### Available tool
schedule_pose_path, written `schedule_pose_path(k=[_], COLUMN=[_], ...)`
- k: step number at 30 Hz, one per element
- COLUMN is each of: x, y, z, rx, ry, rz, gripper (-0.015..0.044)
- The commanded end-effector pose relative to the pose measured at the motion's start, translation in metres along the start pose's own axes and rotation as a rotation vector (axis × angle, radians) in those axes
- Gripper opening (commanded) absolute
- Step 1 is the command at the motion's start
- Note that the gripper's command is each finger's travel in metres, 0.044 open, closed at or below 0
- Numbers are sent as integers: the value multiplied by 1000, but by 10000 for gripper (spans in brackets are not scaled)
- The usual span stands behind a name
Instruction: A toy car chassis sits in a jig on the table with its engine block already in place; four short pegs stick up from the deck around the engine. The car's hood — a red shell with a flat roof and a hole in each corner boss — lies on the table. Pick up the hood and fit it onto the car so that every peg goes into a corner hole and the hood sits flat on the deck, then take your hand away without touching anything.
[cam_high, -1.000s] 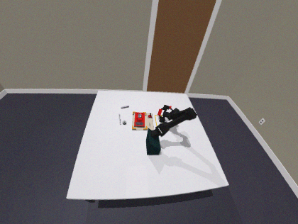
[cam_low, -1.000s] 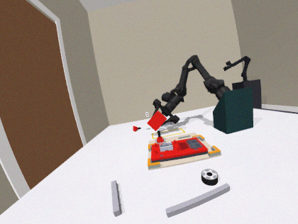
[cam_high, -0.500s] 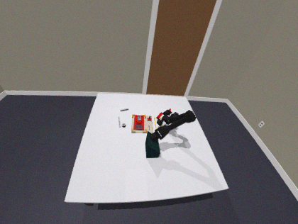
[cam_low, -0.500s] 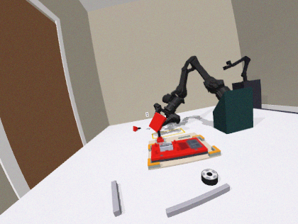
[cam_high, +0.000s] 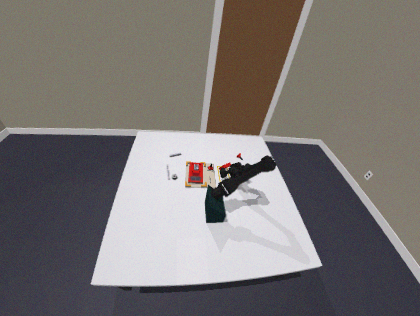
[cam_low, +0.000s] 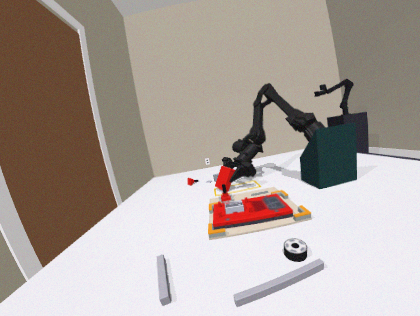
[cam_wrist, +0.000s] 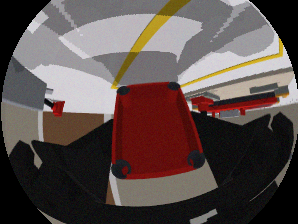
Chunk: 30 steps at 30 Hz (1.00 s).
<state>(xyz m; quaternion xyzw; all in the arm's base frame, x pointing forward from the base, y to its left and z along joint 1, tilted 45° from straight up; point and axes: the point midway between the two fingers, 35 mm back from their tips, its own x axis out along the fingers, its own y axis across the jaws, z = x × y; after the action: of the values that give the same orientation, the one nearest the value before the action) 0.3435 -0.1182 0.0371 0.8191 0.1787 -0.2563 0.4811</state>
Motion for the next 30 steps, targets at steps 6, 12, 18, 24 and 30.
schedule_pose_path(k=[6, 12, 18, 24, 30], x=[0, 1, 1, 1, -24], y=[0, 0, 0, 0, 8], z=[1, 2, 2, 2, -5], rx=[5, 30, 30, 30, 45], ry=[-1, 10, 10, 10, 5], rz=[0, 1, 1, 1, 0], gripper=[0, 157, 315, 440, 440])
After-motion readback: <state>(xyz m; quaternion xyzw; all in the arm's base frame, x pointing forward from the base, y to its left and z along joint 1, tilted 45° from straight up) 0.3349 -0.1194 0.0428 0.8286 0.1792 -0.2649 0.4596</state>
